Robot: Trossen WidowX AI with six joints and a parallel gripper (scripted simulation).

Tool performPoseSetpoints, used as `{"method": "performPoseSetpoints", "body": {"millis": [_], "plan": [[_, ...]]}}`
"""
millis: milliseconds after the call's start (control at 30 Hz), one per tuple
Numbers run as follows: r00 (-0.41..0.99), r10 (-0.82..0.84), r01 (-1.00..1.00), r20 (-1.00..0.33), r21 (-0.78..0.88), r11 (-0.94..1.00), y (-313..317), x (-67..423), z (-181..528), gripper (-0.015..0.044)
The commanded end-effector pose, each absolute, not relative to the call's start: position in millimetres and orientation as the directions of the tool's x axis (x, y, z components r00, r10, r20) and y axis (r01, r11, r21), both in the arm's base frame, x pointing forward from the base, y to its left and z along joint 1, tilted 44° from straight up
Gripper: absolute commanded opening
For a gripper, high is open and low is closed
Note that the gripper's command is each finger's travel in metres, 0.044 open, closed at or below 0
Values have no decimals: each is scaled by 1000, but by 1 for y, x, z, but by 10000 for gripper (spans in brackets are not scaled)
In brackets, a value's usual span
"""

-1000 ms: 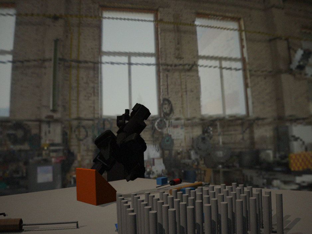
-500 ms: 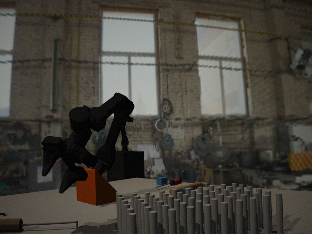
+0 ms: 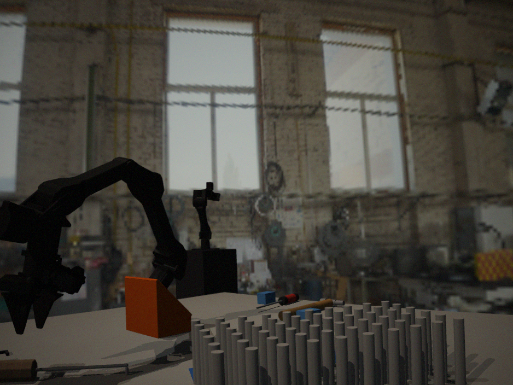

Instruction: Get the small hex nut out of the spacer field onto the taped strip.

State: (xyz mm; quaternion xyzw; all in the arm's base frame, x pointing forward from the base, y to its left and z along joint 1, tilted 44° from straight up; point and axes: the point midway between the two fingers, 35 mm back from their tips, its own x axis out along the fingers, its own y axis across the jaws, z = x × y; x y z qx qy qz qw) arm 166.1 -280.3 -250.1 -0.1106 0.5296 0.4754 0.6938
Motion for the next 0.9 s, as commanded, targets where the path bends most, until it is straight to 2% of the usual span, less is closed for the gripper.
{"method": "performPoseSetpoints", "body": {"millis": [0, 600, 867], "plan": [[5, 636, -834, -772, 348, 429, -274, 142, -260, 440], [17, 608, -833, -794, 326, 448, -279, 142, -264, 440], [191, 554, -804, -810, 195, 562, -257, 189, -238, 440]]}}
